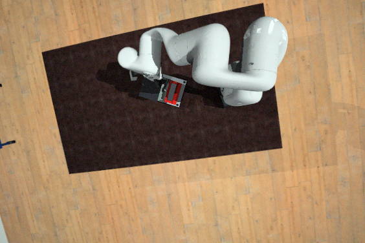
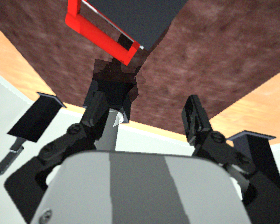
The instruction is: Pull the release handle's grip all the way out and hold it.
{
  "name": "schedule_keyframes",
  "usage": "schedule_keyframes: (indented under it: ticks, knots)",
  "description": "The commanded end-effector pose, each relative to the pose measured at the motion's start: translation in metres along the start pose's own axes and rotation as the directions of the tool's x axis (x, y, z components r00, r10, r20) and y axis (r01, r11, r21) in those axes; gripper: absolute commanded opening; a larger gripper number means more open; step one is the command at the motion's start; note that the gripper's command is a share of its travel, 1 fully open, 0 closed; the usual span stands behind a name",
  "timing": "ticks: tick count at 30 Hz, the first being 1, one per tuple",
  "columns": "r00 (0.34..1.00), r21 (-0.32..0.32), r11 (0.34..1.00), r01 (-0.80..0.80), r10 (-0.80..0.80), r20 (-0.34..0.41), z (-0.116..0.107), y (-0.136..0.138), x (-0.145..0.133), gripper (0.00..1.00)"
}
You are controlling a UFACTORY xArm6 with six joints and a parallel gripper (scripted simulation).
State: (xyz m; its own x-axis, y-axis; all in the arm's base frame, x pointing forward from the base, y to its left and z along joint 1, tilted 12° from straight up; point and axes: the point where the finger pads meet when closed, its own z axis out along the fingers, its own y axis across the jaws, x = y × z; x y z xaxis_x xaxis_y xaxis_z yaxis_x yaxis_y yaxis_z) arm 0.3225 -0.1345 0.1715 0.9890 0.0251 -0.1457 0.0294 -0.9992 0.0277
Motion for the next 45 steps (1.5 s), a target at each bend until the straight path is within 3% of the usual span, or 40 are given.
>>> schedule_keyframes:
  ticks: [1,9,17,19,21,24,33,34,36,41,45]
  knots:
    - [0.989,-0.02,0.989,0.148,-0.148,-0.018,-0.007,-0.023,0.008,1.0]
    - [0.893,-0.028,0.897,0.441,-0.442,-0.086,-0.013,-0.071,0.037,1.0]
    - [0.71,-0.065,0.723,0.688,-0.689,-0.146,-0.019,-0.122,0.059,1.0]
    - [0.71,-0.065,0.723,0.688,-0.689,-0.146,-0.019,-0.122,0.059,1.0]
    - [0.631,-0.081,0.647,0.758,-0.759,-0.158,-0.019,-0.139,0.064,1.0]
    - [0.622,-0.006,0.623,0.782,-0.781,-0.059,0.035,-0.133,0.027,1.0]
    - [0.571,0.122,0.58,0.805,-0.815,0.1,0.114,-0.122,-0.05,1.0]
    - [0.571,0.091,0.579,0.81,-0.814,0.104,0.113,-0.119,-0.048,1.0]
    - [0.571,0.091,0.579,0.81,-0.814,0.104,0.113,-0.119,-0.048,1.0]
    - [0.573,-0.071,0.569,0.819,-0.813,0.1,0.101,-0.109,-0.029,1.0]
    - [0.571,-0.159,0.555,0.817,-0.816,0.088,0.092,-0.106,-0.019,1.0]
